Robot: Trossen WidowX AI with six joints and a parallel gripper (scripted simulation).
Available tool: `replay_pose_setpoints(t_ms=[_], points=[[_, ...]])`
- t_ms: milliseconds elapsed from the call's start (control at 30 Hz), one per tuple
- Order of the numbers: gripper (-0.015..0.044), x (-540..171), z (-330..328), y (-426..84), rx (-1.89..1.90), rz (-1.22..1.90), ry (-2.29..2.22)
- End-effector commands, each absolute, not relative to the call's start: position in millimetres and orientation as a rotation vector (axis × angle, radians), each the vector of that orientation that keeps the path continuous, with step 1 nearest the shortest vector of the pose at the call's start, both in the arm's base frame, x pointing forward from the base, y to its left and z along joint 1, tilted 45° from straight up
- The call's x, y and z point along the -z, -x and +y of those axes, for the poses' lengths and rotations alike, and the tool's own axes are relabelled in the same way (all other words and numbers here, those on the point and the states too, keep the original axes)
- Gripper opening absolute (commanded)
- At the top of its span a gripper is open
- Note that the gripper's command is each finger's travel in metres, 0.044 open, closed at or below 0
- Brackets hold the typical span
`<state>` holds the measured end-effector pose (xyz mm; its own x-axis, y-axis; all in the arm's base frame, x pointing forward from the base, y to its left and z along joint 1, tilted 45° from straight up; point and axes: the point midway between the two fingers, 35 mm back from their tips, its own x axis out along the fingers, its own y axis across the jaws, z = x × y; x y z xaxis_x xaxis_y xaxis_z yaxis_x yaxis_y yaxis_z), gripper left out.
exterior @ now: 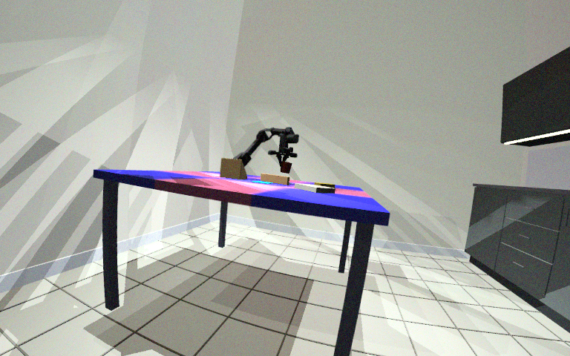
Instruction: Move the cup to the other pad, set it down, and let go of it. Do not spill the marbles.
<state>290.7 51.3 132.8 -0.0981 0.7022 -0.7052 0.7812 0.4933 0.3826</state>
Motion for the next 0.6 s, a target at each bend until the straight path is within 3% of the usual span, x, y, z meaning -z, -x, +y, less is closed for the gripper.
replay_pose_setpoints(t_ms=[0,567], points=[[0.0,-138.6,45.2,-291.6,0.11,1.831,-1.24],[0.0,-138.5,47.5,-291.4,0.11,1.83,-1.245]])
